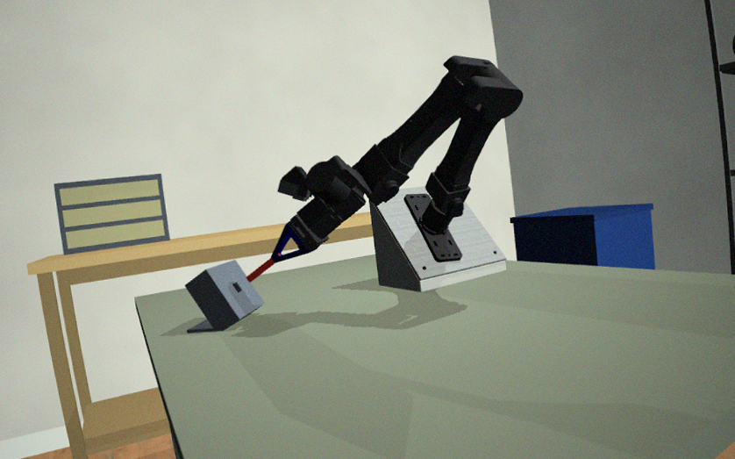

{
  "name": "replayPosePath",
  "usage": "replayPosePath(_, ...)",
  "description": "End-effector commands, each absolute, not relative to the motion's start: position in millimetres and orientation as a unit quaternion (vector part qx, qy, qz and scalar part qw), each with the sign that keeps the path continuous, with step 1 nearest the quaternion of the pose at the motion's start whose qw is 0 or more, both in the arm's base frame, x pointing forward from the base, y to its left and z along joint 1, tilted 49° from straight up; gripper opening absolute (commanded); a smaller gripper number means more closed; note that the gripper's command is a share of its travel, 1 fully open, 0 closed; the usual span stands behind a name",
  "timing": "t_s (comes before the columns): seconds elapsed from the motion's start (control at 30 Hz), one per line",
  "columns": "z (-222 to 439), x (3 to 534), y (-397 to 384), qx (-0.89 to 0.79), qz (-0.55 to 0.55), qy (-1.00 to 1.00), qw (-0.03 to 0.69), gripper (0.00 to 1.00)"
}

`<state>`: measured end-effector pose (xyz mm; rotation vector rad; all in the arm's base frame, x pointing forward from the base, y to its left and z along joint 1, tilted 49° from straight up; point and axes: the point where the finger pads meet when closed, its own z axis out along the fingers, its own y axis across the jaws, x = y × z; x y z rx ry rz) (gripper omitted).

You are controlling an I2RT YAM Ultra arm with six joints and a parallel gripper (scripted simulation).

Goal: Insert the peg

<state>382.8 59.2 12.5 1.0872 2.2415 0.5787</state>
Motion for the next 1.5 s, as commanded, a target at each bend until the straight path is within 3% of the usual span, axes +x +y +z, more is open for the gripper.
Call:
replayPosePath(0.0,10,390,45,0.419,0.207,0.832,0.300,0.00)
replayPosePath(1.47,23,406,48,0.419,0.207,0.831,0.300,0.00)
